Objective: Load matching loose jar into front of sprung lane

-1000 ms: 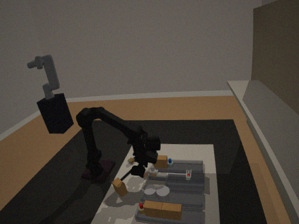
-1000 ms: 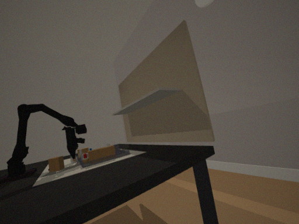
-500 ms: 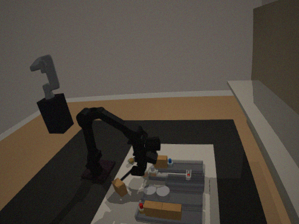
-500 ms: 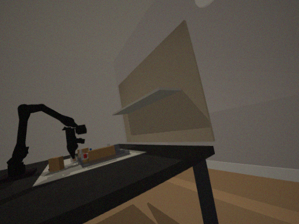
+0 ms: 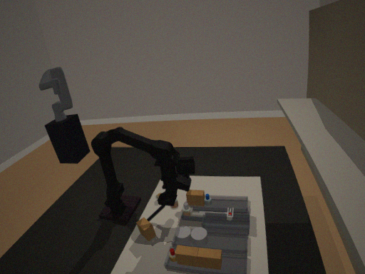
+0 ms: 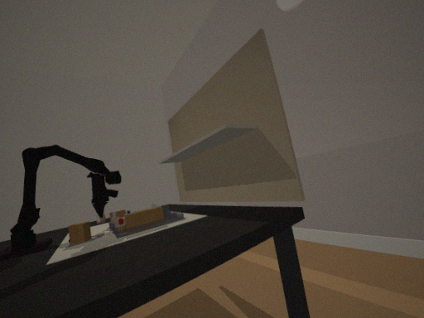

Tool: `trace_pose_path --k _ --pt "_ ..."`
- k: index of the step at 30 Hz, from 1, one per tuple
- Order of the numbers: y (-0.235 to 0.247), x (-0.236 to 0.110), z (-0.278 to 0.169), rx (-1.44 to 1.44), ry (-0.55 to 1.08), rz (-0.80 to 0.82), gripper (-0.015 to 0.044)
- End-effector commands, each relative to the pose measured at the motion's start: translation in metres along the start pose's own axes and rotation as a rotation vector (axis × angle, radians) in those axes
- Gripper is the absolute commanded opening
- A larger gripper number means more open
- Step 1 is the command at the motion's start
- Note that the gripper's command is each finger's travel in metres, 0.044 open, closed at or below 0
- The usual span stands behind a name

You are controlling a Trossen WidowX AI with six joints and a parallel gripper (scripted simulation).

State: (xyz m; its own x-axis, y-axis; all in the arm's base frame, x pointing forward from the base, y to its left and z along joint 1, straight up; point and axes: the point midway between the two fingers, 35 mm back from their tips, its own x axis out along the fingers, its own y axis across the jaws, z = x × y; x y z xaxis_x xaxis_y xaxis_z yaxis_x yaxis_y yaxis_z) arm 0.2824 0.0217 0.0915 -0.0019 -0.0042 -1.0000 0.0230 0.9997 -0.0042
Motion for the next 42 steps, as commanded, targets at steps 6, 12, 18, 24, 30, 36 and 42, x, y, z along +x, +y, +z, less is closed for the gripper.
trace_pose_path --k 6,12,18,24,30,36,42 --pt "-0.006 -0.045 0.003 0.031 -0.025 0.003 0.0000" --pt "-0.009 -0.068 0.001 0.045 -0.035 0.004 0.0000" --pt "-0.011 -0.050 0.007 0.047 -0.035 0.004 0.0000" --pt "-0.015 -0.019 0.013 0.051 -0.035 0.003 0.0000" --pt "-0.015 -0.012 0.014 0.051 -0.035 0.003 0.0000" --pt "-0.015 0.005 0.015 0.051 -0.035 0.003 0.0000" --pt "-0.015 0.007 0.016 0.051 -0.036 0.003 0.0000"
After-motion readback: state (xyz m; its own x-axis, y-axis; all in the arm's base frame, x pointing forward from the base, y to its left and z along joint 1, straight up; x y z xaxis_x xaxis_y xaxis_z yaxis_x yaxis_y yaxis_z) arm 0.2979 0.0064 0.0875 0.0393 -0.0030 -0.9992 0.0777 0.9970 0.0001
